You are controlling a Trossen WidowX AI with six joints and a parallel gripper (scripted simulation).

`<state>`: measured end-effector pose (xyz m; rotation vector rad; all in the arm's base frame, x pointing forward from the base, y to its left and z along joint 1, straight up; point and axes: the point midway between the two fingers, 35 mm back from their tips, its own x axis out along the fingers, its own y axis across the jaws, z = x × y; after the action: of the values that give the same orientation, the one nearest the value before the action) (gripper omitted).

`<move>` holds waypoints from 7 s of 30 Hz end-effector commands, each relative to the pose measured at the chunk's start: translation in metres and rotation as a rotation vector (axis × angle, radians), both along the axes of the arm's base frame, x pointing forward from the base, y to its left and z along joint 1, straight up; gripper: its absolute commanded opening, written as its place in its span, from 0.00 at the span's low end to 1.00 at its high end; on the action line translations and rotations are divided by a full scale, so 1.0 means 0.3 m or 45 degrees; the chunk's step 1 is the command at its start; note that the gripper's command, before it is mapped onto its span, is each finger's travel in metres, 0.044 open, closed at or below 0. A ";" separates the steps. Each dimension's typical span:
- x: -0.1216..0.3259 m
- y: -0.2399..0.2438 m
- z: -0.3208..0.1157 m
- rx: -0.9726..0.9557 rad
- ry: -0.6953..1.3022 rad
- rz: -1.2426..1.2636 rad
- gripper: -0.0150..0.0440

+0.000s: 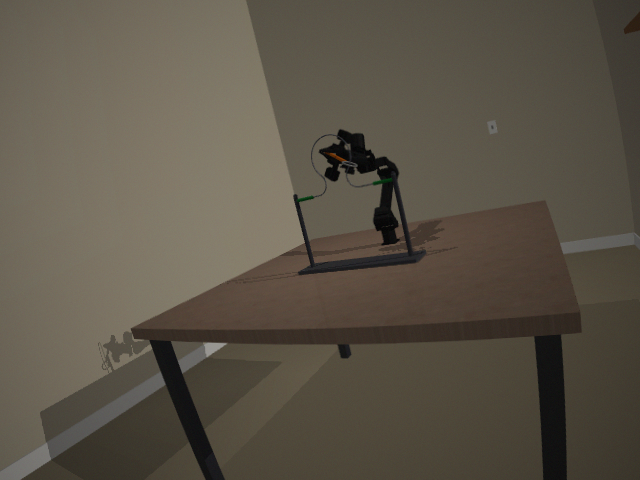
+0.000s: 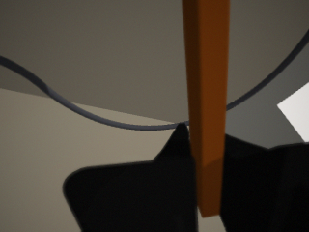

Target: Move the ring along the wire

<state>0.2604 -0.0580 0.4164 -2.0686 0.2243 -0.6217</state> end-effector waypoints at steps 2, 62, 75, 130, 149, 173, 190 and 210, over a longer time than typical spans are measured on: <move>0.001 0.000 -0.002 -0.056 0.004 0.000 0.00; -0.029 -0.069 -0.546 1.209 -0.066 -0.101 0.00; -0.022 0.021 -0.686 1.626 -0.066 -0.098 0.00; 0.002 0.473 -0.853 2.684 -0.070 -0.075 0.00; 0.005 0.539 -0.853 2.689 -0.076 -0.071 0.00; 0.009 0.619 -0.853 2.688 -0.085 -0.067 0.00; 0.011 0.642 -0.890 2.687 -0.088 -0.066 0.00; 0.010 0.642 -0.908 2.687 -0.088 -0.066 0.00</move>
<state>0.2636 0.1351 0.1444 -0.0027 0.5486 -0.1573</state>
